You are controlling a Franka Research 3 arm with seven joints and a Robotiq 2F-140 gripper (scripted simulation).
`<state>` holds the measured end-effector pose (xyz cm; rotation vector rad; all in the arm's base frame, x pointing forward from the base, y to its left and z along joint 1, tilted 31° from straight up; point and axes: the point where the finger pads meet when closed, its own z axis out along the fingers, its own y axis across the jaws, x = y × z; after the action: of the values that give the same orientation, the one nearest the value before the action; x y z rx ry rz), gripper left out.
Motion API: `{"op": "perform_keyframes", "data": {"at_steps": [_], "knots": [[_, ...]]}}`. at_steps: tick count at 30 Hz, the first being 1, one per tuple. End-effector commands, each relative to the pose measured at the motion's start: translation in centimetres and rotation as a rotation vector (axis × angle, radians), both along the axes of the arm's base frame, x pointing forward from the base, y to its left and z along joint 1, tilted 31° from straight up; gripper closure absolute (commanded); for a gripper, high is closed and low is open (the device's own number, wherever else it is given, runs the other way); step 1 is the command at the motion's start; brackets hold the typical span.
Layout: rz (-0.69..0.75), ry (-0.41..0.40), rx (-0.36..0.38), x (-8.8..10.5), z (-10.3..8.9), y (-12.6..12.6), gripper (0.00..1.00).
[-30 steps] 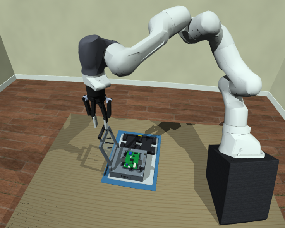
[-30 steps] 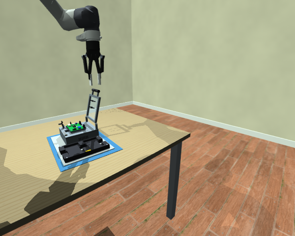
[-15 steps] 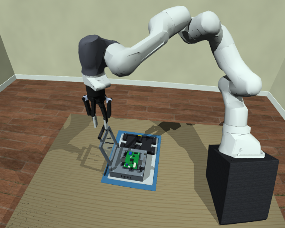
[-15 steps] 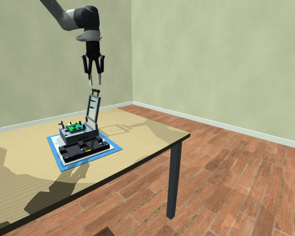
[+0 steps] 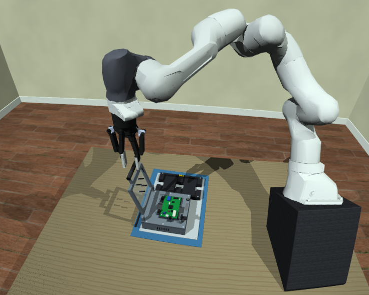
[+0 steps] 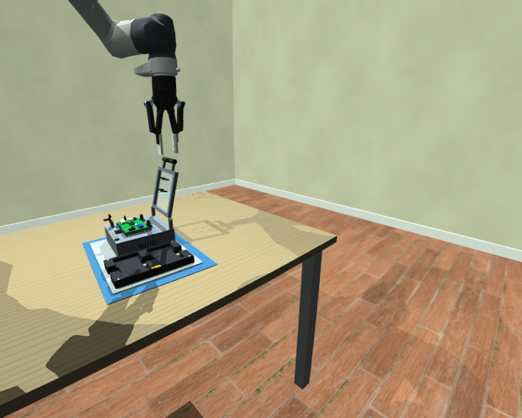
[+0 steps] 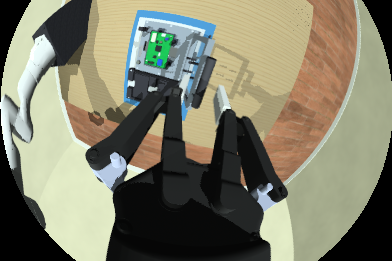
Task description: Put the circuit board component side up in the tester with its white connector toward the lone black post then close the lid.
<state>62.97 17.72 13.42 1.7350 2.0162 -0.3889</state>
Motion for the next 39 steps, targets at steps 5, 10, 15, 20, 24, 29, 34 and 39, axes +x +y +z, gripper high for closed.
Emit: {"op": "perform_keyframes", "data": {"at_steps": [5, 10, 15, 20, 24, 29, 34, 39], "knots": [[0.001, -0.003, 0.001, 0.3, -1.0, -0.5, 0.70], [0.001, -0.003, 0.001, 0.5, -1.7, -1.0, 0.70], [0.001, -0.003, 0.001, 0.6, -2.4, -1.3, 0.70], [0.001, -0.003, 0.001, 0.6, -2.7, -1.5, 0.70], [0.001, -0.003, 0.001, 0.7, -2.9, -1.6, 0.70], [0.001, -0.003, 0.001, 0.7, -3.0, -1.6, 0.70], [0.001, -0.003, 0.001, 0.7, -3.0, -1.6, 0.70], [0.001, -0.003, 0.001, 0.7, -3.0, -1.6, 0.70]]}}
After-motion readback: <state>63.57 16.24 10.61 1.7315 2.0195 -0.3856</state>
